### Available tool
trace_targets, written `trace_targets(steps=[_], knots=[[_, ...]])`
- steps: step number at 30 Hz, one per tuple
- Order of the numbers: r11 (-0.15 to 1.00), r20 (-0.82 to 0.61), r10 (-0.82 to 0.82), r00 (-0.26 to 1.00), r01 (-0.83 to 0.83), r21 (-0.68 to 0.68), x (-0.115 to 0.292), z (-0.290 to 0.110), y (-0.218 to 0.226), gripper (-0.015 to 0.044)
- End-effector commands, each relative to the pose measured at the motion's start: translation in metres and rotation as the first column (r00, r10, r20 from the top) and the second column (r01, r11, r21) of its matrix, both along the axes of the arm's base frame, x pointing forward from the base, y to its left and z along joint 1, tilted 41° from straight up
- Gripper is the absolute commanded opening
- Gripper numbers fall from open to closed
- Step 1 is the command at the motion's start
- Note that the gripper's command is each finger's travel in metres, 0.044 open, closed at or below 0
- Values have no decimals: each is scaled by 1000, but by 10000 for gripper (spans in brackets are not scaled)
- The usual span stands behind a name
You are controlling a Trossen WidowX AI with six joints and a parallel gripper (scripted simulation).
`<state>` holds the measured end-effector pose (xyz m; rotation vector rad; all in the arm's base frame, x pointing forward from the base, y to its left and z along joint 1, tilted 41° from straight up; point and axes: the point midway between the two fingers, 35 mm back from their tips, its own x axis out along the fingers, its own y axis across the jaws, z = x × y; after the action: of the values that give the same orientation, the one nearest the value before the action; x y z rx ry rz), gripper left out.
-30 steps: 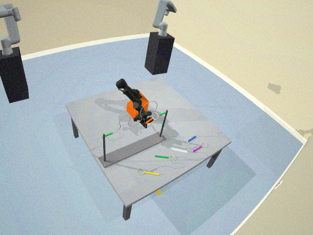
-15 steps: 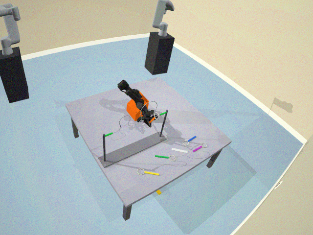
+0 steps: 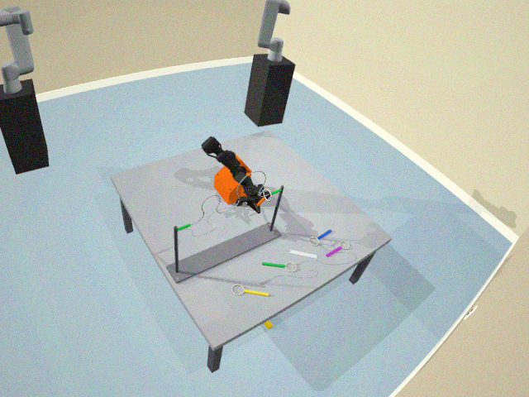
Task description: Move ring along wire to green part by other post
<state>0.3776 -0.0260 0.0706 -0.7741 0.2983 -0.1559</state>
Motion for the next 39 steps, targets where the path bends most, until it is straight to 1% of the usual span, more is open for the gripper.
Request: trace_targets(steps=[1, 33, 39], knots=[[1000, -3, -5, 1000, 5, 9, -2, -4, 2, -150], [1000, -3, -2, 1000, 2, 18, -5, -26, 27, -150], [1000, -3, -2, 1000, 2, 18, -4, -29, 25, -150]])
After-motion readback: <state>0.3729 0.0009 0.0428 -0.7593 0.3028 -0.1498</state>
